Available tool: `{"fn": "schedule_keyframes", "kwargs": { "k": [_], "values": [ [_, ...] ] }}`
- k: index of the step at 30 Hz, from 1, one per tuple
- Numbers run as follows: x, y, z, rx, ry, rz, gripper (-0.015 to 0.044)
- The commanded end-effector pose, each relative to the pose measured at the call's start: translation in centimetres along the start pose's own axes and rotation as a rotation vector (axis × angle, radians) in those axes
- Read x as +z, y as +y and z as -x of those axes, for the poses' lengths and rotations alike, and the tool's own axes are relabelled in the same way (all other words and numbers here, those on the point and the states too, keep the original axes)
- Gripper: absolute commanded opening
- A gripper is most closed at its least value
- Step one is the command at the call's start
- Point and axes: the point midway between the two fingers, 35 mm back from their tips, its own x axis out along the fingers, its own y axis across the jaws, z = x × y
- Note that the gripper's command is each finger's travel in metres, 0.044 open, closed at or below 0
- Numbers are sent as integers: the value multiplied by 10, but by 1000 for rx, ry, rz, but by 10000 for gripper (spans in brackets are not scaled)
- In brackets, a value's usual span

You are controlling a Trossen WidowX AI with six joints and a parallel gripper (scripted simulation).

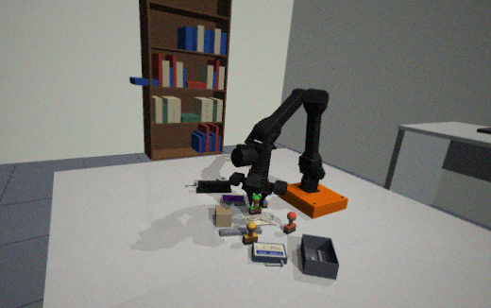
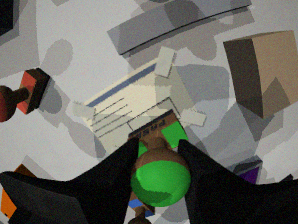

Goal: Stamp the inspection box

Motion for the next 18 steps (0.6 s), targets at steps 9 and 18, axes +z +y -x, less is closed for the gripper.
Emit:
{"fn": "schedule_keyframes", "kwargs": {
  "k": [9,18],
  "values": [
    [1,-1,19,1,-3,4,0],
    [1,-1,34,1,-3,4,0]
  ]
}}
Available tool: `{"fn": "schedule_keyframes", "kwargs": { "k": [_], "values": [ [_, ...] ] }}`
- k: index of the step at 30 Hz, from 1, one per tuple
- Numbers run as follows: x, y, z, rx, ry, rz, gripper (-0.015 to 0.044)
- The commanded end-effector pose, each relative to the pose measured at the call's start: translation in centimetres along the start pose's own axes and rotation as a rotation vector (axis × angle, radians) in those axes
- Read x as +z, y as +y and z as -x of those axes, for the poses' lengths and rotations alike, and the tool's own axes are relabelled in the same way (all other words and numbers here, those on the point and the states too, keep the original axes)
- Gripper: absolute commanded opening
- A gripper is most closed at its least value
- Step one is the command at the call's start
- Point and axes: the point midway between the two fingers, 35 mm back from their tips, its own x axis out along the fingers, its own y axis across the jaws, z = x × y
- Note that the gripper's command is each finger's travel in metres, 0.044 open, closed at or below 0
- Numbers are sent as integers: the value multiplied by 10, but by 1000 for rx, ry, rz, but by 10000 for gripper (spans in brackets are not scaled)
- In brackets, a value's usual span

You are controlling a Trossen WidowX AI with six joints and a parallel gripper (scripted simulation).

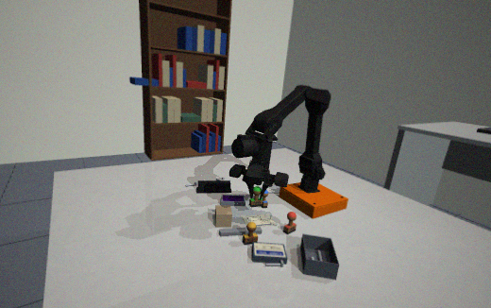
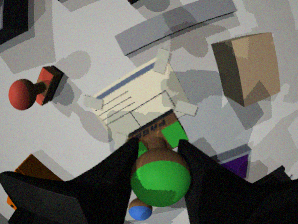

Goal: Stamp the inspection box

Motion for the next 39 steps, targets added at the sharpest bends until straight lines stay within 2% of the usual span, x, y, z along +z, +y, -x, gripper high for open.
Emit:
{"fn": "schedule_keyframes", "kwargs": {
  "k": [1,10,33,39],
  "values": [
    [0,0,7,1,-3,4,0],
    [0,-3,18,1,-3,4,0],
    [1,-120,20,-11,-3,0,0],
    [-1,-128,18,-12,-3,0,0]
  ]
}}
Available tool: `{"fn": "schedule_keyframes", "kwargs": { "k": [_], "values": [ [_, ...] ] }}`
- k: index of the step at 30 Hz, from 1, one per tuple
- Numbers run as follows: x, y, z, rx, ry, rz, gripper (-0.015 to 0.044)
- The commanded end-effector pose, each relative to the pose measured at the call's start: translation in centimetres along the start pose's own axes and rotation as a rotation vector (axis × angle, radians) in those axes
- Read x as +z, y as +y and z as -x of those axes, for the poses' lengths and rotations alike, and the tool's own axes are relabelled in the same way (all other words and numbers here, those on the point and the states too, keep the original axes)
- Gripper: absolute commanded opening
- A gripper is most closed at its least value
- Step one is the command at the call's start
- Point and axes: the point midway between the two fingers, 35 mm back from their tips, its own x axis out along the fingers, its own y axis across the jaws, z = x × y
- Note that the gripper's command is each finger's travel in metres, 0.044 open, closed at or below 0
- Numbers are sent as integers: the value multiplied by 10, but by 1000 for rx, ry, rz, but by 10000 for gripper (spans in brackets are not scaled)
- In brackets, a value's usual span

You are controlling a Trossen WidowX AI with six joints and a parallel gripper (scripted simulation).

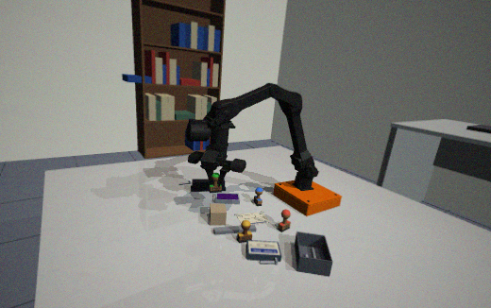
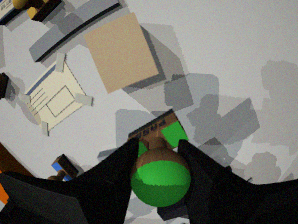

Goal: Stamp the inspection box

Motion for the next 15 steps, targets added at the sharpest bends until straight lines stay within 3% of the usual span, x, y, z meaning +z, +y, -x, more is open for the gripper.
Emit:
{"fn": "schedule_keyframes", "kwargs": {
  "k": [1,15],
  "values": [
    [1,-1,-3,3,2,9,0],
    [1,-2,-27,3,2,9,0]
  ]
}}
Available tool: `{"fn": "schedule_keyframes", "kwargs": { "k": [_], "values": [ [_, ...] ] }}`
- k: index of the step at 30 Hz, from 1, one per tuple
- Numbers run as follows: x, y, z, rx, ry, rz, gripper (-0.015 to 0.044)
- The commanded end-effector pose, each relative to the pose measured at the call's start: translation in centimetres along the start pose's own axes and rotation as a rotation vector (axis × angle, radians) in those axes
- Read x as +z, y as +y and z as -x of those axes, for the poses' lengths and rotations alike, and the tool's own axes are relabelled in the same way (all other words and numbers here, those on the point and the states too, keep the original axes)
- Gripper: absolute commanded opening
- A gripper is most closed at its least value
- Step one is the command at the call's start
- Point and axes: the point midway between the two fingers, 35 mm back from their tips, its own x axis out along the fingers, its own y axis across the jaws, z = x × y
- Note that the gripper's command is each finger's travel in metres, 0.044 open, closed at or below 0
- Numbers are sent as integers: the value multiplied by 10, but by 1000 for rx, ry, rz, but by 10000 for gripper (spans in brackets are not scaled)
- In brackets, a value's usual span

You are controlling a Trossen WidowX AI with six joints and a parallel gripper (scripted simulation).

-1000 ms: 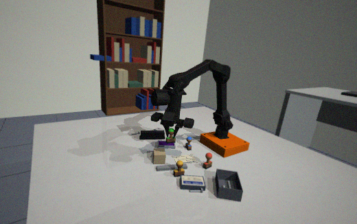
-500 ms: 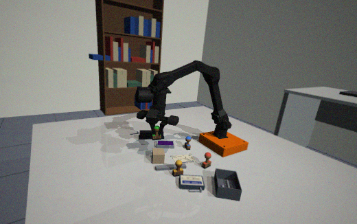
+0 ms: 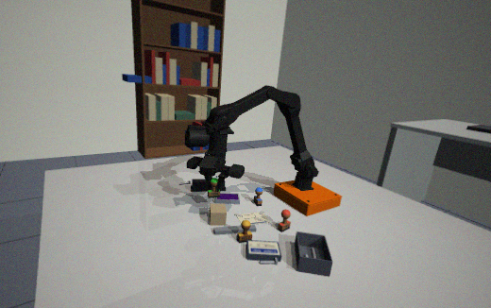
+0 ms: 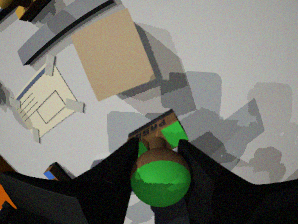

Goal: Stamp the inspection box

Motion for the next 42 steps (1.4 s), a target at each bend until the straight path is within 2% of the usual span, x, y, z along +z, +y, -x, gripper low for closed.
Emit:
{"fn": "schedule_keyframes", "kwargs": {
  "k": [1,30,40,42],
  "values": [
    [-1,1,-9,7,5,5,0],
    [-3,4,-50,7,5,5,0],
    [-2,3,-47,3,2,1,263],
    [-2,3,-47,3,2,1,270]
  ]
}}
